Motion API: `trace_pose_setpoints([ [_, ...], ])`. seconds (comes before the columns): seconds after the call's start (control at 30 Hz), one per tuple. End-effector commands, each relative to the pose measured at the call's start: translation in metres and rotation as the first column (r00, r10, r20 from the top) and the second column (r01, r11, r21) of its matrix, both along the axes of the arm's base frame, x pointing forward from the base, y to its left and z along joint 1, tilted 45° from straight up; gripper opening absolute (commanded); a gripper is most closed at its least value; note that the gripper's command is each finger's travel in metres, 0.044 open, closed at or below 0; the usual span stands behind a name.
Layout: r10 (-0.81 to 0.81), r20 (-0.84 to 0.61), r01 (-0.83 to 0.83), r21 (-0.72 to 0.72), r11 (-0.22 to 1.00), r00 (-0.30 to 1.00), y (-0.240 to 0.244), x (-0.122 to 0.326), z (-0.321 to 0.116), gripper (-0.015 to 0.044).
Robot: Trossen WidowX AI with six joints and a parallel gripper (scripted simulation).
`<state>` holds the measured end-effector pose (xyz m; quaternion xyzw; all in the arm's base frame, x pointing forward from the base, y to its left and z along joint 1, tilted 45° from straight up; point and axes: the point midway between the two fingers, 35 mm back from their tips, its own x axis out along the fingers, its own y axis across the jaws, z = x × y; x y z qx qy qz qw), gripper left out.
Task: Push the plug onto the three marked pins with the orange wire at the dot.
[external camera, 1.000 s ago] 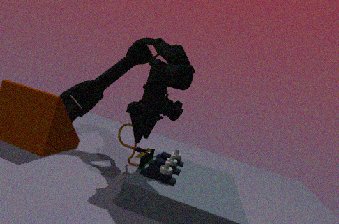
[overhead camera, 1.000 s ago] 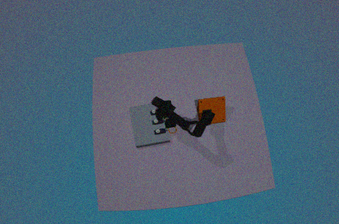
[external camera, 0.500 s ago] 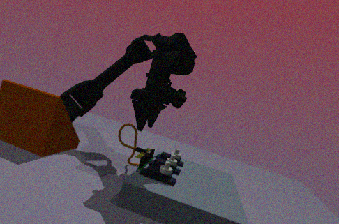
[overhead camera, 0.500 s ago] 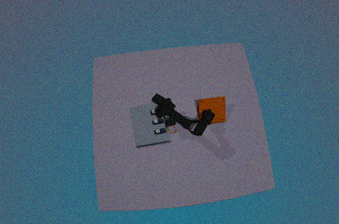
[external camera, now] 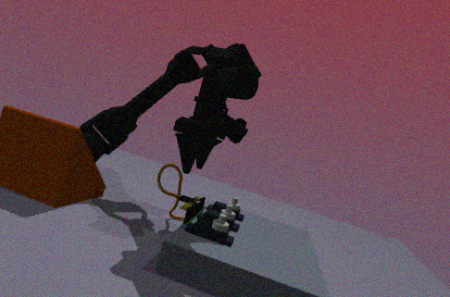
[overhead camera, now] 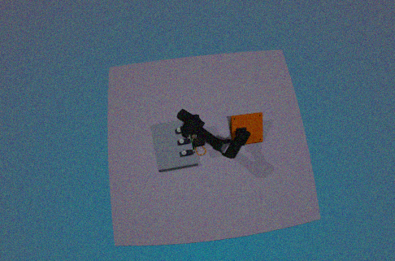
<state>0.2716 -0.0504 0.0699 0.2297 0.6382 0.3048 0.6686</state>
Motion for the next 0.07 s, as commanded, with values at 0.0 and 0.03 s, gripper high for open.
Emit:
trace_pose_setpoints([
  [0.0, 0.005, 0.002, -0.005, -0.003, 1.0, 1.0, -0.0006, -0.0001, 0.0001, 0.044],
  [0.03, 0.005, 0.002, -0.005, -0.003, 1.0, 1.0, -0.0006, -0.0001, 0.0001, 0.044],
])
